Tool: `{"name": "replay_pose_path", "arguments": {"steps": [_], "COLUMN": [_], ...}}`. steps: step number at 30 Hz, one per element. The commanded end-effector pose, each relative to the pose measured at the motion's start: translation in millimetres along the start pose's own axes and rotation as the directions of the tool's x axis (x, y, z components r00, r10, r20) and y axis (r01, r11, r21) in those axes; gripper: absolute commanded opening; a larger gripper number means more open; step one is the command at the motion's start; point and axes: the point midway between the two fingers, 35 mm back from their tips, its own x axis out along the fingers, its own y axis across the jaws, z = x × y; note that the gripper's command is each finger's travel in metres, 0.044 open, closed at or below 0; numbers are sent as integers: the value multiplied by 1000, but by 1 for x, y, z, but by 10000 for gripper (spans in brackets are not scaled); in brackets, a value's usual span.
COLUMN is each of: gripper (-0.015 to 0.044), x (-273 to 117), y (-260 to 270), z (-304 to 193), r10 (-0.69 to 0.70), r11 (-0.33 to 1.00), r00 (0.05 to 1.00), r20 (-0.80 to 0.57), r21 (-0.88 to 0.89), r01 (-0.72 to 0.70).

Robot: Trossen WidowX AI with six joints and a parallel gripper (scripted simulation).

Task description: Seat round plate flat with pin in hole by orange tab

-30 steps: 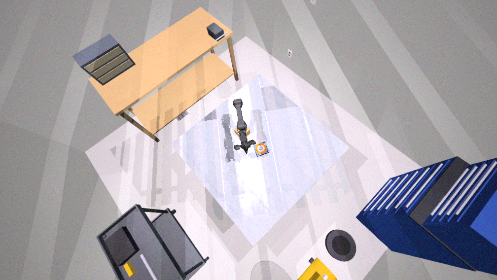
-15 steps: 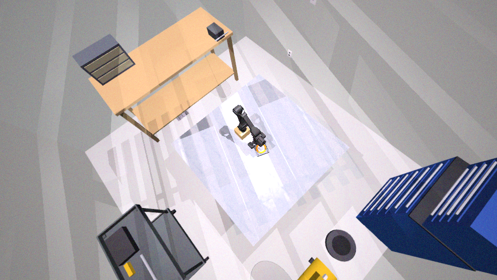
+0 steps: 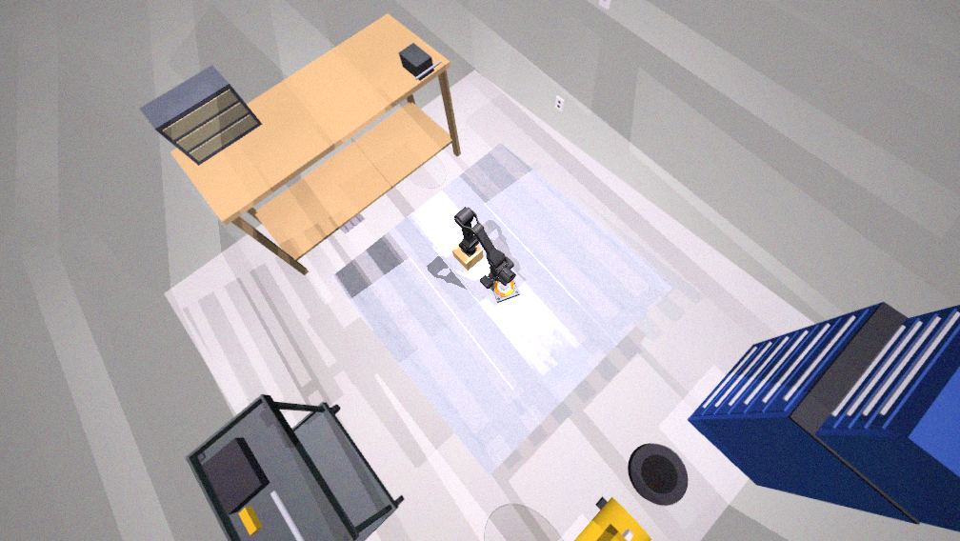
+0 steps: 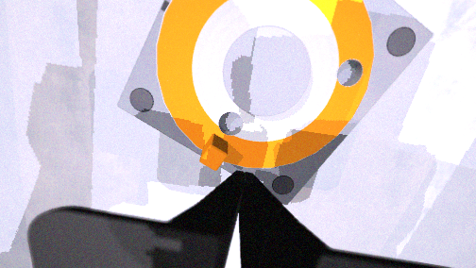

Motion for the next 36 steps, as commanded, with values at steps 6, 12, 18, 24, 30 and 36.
{"name": "replay_pose_path", "arguments": {"steps": [6,12,18,24,30,36], "gripper": [0,0,0,0,0,0], "x": [5,5,6,7,7,6], "y": [5,12,20,26,32,37], "z": [1,2,5,9,12,18], "r10": [0,1,2,2,3,3], "r11": [1000,1000,1000,1000,1000,1000], "r00": [1000,1000,1000,1000,1000,1000], "r20": [4,4,4,5,5,5], "r21": [2,2,2,2,2,2], "r01": [0,-1,-2,-2,-3,-3]}}
